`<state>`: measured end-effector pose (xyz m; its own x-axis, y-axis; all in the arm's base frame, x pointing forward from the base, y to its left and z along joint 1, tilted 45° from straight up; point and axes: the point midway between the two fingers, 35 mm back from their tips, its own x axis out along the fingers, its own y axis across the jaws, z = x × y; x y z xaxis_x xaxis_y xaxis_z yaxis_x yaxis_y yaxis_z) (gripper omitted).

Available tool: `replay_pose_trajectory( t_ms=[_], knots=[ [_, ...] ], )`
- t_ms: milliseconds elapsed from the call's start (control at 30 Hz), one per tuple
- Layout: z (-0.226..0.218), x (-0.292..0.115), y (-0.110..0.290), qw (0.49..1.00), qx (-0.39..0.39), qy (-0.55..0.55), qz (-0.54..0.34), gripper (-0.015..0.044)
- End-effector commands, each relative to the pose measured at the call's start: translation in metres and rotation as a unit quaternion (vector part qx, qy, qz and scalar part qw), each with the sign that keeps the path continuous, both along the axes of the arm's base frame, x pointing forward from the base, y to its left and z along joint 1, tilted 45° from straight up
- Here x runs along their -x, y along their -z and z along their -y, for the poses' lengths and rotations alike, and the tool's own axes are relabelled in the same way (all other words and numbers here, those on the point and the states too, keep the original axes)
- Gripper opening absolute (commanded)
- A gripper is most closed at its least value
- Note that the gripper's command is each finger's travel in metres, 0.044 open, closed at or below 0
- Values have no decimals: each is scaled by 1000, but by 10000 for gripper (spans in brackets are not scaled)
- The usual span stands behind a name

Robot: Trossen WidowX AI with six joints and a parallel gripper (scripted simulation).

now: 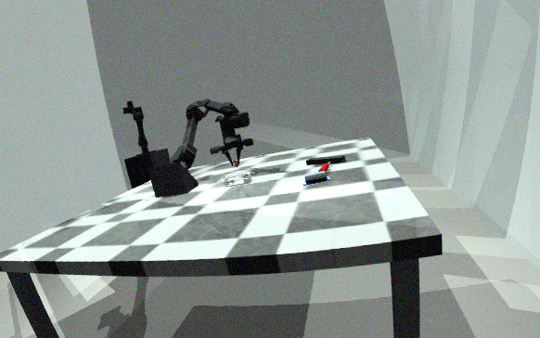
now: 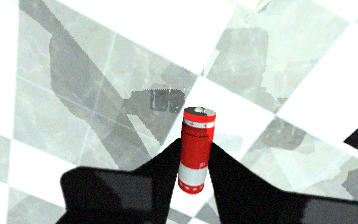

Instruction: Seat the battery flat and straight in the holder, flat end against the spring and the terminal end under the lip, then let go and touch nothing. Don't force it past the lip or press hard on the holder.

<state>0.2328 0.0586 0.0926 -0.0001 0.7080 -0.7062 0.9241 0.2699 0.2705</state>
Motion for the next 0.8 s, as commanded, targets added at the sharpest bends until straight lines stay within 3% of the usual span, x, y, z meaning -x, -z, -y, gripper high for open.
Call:
replay_pose_trajectory(
  t_ms=[0,367,767],
  knots=[
    [10,-8,3,999,3,-33,34,84],
    [47,-32,24,967,9,-178,180,84],
    [89,-50,54,885,9,-330,330,84]
  ],
)
